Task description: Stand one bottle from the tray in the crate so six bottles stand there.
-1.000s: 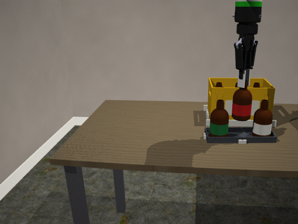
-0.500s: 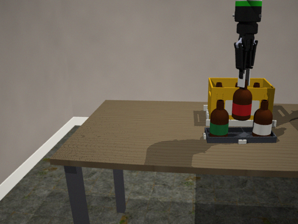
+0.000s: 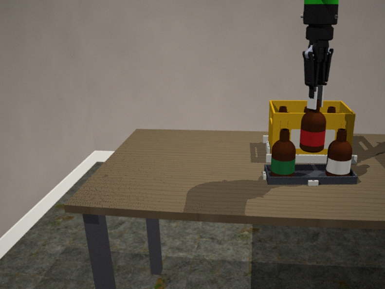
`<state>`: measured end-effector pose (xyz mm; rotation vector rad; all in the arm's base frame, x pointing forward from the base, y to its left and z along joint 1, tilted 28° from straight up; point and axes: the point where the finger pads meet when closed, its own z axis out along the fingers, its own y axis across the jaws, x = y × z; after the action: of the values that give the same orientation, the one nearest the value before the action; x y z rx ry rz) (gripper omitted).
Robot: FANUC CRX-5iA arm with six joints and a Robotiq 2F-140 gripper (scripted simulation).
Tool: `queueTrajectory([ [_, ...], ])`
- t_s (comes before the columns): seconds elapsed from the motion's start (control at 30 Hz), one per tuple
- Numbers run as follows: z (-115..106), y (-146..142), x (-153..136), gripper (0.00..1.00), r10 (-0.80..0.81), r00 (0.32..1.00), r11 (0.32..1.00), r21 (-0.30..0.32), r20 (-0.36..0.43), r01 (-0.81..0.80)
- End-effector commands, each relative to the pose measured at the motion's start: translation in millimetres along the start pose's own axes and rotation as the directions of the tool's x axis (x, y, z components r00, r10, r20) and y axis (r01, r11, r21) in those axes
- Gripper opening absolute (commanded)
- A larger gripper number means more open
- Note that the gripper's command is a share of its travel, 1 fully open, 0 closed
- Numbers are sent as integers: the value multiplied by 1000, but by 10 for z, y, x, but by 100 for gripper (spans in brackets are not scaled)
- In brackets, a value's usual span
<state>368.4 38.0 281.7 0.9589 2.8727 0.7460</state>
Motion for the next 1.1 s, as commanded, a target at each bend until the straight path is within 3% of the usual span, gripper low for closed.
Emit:
queueTrajectory([
  [0.0,-37,0,-1,0,0,1000,1000,0,0,0],
  [1.07,-282,0,-1,0,0,1000,1000,0,0,0],
])
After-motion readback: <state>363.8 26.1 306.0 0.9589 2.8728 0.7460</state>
